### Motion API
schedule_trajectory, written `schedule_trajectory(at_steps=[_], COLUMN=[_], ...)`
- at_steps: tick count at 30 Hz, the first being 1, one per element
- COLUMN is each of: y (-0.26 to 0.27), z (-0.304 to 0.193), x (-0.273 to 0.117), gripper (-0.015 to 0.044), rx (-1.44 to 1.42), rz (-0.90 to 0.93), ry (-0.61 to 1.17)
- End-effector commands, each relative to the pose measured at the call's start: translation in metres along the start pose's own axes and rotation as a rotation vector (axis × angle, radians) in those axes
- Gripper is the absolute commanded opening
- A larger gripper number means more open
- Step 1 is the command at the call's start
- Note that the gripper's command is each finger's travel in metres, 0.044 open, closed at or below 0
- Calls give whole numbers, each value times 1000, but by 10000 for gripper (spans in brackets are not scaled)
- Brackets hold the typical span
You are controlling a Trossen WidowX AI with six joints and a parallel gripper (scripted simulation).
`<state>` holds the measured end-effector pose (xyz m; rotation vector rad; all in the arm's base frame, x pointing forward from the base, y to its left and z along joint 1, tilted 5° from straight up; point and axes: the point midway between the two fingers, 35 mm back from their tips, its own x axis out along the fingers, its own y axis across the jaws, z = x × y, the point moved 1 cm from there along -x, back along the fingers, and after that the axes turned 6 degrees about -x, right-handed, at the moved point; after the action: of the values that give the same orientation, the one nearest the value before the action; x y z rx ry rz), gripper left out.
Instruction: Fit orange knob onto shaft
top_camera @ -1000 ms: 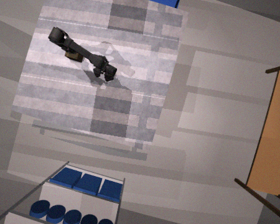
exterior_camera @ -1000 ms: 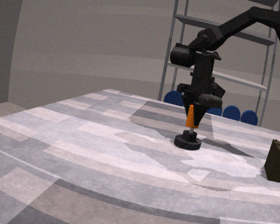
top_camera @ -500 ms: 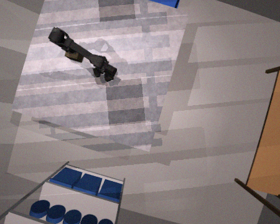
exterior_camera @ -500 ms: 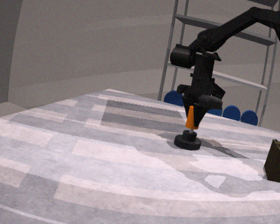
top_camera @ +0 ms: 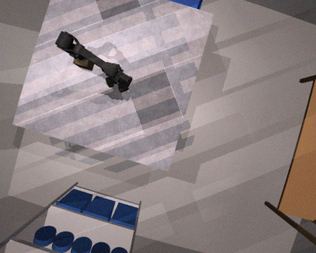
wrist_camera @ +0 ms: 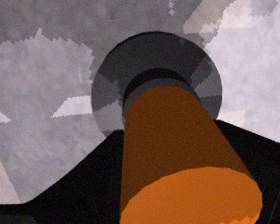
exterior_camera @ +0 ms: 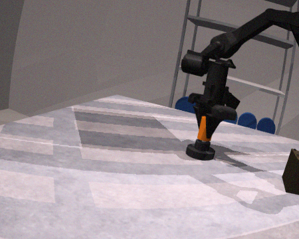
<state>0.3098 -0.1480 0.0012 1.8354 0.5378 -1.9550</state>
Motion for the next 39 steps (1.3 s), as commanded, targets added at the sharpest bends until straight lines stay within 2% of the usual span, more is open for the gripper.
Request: schedule_trajectory(at_steps=[1,14,31,37,39], y=[0,0,0,0,3], z=[1,0,0,0,-2], x=[4,6,6,3,-22], gripper=[0,0,440,440,440], rx=[-1,1,1,1,1], rz=[1,0,0,0,0], ry=[-2,0,0,0,0])
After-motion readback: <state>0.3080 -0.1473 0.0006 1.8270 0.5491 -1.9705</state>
